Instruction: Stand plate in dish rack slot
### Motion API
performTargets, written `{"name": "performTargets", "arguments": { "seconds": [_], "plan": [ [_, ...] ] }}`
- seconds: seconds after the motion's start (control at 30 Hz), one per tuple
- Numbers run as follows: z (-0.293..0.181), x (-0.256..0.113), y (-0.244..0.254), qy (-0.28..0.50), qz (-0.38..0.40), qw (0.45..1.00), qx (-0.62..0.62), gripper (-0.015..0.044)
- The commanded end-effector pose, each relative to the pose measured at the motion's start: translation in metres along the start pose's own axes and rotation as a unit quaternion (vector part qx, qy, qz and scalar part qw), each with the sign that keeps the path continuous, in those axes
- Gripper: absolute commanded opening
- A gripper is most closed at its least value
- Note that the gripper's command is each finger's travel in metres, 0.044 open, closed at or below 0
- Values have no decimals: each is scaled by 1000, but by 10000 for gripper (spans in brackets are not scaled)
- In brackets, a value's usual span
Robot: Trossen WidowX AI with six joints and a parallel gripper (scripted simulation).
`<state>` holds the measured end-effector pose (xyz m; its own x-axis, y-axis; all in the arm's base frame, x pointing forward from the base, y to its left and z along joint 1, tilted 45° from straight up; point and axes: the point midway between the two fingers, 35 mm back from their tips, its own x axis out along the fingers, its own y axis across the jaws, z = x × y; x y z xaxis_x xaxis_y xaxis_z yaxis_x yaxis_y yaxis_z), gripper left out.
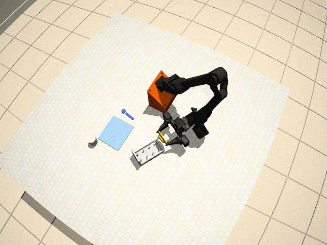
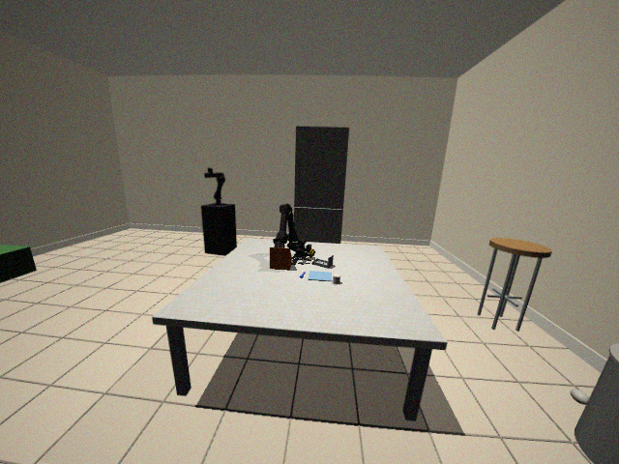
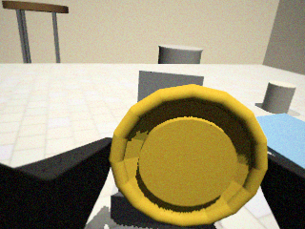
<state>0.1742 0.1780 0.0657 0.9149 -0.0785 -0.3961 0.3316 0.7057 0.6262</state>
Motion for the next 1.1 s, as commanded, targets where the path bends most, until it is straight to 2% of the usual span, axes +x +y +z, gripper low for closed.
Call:
{"name": "performTargets", "arguments": {
  "seconds": [0.0, 1.07],
  "plan": [
    [1, 0, 0, -3, 4, 1000, 3, 0],
    [5, 43, 6, -2, 2, 1000, 6, 0]
  ]
}}
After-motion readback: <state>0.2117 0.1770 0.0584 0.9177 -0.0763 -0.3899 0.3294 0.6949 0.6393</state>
